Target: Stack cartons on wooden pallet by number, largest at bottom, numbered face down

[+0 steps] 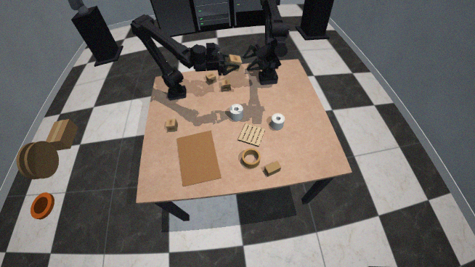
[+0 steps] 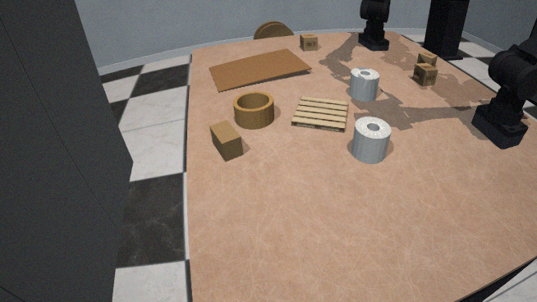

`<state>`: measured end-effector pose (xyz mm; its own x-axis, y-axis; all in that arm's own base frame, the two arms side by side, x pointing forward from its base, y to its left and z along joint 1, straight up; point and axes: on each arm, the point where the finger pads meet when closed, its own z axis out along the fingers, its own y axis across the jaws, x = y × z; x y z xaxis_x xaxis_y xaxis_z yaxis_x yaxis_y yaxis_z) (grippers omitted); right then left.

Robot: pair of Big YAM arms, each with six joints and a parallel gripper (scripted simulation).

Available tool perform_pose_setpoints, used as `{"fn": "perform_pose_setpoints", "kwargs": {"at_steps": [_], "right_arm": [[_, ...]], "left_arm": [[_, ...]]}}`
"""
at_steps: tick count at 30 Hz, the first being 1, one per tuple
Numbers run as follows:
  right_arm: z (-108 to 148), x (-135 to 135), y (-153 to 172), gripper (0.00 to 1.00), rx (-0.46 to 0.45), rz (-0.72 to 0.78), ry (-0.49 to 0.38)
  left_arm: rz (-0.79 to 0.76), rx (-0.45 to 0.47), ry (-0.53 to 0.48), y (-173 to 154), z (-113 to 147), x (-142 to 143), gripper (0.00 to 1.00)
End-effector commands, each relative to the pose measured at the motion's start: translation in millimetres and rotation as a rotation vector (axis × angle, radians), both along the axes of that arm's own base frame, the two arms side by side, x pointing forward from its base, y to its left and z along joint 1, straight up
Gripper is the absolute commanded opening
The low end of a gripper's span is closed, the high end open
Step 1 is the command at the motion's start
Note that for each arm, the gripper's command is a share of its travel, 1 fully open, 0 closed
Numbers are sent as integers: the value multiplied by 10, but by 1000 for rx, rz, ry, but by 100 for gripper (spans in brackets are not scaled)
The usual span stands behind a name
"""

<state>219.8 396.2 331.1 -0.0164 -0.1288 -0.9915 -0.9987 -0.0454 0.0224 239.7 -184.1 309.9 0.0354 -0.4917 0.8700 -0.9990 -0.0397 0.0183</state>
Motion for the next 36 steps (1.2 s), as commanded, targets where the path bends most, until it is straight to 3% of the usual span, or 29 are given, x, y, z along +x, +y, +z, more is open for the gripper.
{"fn": "perform_pose_setpoints", "kwargs": {"at_steps": [1, 23, 27, 32, 34, 36], "right_arm": [[249, 60, 50, 50, 32, -2, -25], [249, 60, 50, 50, 32, -2, -25], [249, 60, 50, 50, 32, -2, -25], [249, 60, 50, 50, 32, -2, -25], [249, 60, 50, 50, 32, -2, -25], [249, 60, 50, 50, 32, -2, -25]], "left_arm": [[4, -4, -6, -6, 44, 10, 100], [4, -4, -6, -6, 44, 10, 100], [-32, 11, -166, 37, 144, 191, 100], [-68, 136, -446, 221, 121, 566, 100], [-68, 136, -446, 221, 121, 566, 100], [-94, 174, -551, 257, 130, 680, 100]]}}
